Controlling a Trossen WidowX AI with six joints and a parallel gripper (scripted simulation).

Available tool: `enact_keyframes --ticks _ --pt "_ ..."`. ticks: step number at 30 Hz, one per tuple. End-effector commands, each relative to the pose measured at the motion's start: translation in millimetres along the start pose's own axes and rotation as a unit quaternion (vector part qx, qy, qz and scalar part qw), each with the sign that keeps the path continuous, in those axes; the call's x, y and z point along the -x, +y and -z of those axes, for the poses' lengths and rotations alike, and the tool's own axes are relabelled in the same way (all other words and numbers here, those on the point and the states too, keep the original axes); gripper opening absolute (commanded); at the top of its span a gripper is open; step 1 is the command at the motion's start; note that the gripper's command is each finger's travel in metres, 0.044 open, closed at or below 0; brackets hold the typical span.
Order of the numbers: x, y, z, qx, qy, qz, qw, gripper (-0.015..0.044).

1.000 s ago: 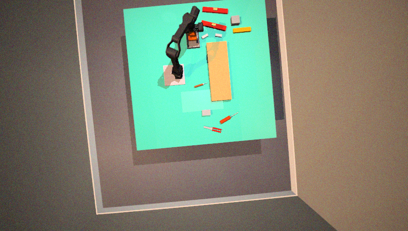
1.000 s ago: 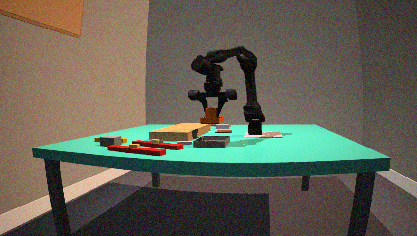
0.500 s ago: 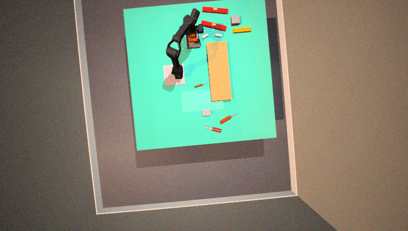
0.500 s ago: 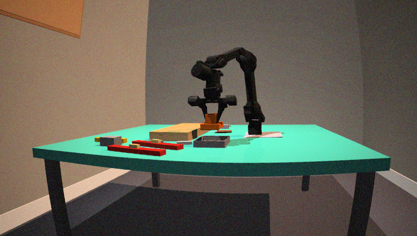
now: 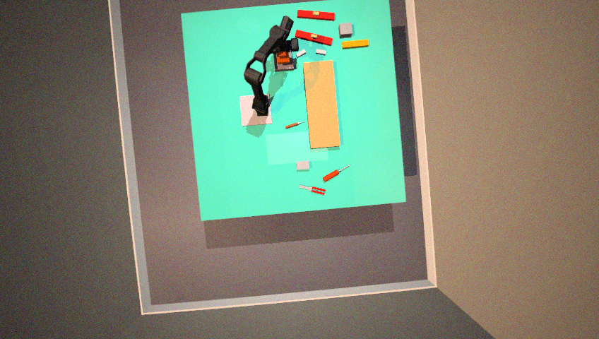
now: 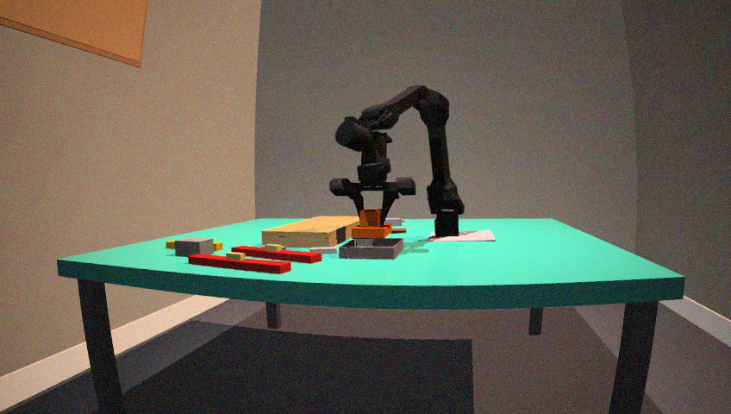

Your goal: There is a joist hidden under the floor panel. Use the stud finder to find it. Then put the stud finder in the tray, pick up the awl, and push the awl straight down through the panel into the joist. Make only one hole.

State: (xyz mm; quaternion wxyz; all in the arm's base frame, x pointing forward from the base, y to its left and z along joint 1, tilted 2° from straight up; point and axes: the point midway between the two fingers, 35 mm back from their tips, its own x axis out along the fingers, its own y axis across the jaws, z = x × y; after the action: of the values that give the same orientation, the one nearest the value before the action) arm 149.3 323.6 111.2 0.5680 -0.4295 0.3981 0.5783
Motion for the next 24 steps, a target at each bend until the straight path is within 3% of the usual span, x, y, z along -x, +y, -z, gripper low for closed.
enact_keyframes --ticks 1,24 --pt "-6 0 2 -0.002 -0.001 0.002 1.0 0.0" --pt "-34 0 12 -0.002 -0.001 0.002 1.0 0.0"
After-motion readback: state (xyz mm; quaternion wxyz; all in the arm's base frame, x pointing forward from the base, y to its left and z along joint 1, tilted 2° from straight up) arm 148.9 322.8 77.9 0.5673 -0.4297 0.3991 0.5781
